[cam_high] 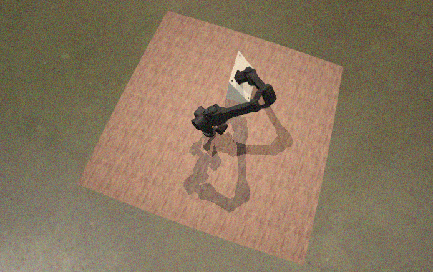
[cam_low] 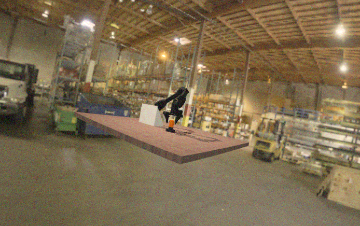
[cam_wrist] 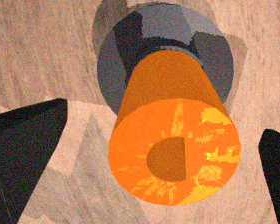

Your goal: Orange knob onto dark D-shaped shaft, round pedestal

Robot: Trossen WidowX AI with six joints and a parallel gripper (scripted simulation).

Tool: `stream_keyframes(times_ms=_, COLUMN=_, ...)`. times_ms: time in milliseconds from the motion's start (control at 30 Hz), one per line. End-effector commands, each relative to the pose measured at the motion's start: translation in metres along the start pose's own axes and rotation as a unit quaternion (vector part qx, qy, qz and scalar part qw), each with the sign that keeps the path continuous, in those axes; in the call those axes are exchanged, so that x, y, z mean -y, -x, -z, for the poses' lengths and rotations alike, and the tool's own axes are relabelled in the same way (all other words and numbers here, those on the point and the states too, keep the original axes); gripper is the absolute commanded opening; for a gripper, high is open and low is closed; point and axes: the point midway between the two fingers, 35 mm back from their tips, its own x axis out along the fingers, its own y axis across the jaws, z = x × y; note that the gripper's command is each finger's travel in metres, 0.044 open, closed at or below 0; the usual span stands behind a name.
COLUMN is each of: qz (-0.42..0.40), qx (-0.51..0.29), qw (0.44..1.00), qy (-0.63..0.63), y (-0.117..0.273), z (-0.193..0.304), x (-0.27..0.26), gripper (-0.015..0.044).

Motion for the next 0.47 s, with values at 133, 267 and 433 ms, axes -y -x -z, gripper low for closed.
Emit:
stream_keyframes(times_ms=133, qz=0.002, qx=0.016, qw=1.0, qy=0.008, y=0.079, z=-0.002, x=0.001, gripper=0.044)
stream_keyframes(times_ms=267, qz=0.002, qx=0.016, qw=1.0, qy=0.008, y=0.079, z=-0.005, x=0.004, gripper=0.044)
stream_keyframes(times_ms=433, qz=0.002, qx=0.016, qw=1.0, qy=0.008, y=0.079, z=-0.005, x=0.004, gripper=0.044)
